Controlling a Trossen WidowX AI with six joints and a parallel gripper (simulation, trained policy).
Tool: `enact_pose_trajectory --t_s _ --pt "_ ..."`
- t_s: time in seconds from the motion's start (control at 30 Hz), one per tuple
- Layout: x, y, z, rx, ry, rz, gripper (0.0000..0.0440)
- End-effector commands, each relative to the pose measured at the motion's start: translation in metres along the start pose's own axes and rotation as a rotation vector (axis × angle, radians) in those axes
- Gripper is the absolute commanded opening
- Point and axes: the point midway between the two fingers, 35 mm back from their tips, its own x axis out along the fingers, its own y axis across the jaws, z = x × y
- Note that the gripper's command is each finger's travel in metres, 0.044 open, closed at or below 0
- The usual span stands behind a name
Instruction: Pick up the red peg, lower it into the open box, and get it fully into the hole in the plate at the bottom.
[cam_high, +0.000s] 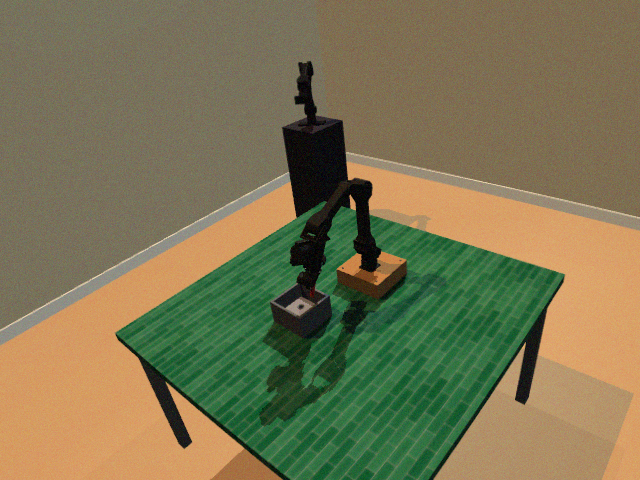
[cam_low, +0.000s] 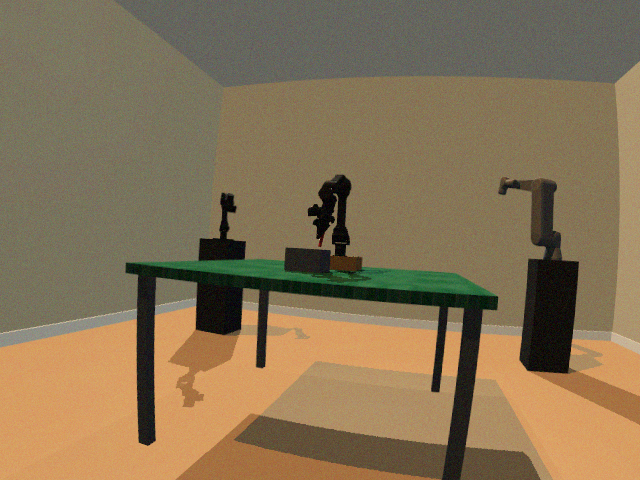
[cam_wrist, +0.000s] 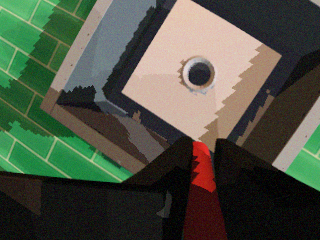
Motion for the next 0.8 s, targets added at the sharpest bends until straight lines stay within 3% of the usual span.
enact_pose_trajectory --t_s 0.0,0.5,0.67,0.77 --pt "0.008 0.001 0.009 0.012 0.007 -0.005 0.0001" --pt "0.054 -0.001 0.036 0.061 0.057 -0.038 0.0005" --pt "0.074 -0.003 0.037 0.041 0.08 -0.062 0.0106" --pt "0.081 -0.004 0.037 0.018 0.095 -0.083 0.0128"
